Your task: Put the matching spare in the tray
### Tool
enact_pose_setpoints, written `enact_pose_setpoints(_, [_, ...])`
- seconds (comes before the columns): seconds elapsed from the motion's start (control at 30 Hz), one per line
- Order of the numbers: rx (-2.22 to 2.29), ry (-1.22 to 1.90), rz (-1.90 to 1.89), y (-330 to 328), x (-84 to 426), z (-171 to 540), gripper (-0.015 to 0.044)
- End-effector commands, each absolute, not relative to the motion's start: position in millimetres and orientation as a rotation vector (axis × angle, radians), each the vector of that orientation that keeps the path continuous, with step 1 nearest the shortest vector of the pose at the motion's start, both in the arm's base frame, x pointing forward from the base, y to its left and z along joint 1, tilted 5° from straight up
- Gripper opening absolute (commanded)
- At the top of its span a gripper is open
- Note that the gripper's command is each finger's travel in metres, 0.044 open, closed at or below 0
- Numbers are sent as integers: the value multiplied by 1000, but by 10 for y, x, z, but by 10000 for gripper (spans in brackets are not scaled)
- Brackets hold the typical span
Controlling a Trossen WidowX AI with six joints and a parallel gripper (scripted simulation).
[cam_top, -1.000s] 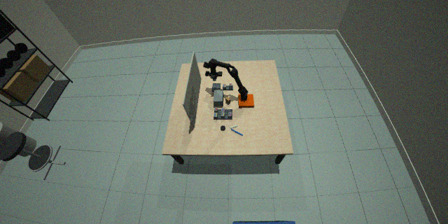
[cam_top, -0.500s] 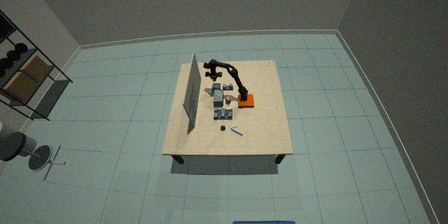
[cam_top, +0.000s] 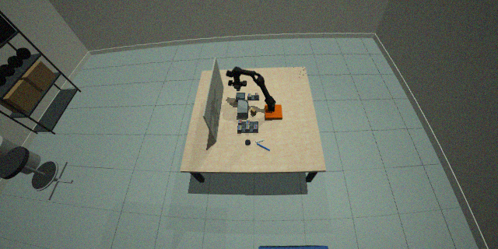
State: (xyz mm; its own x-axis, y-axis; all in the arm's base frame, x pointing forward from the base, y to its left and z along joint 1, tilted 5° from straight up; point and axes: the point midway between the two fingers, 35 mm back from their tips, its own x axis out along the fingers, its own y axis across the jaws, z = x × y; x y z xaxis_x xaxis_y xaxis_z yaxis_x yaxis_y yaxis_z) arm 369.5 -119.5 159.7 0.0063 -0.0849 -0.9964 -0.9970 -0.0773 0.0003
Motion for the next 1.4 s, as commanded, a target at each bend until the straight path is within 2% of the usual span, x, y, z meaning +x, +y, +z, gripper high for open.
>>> enact_pose_setpoints(0.0, [-1332,1234,1229,-1200,3693,1549,0])
enact_pose_setpoints(1.37, [-1333,1234,1229,-1235,3723,1261,0])
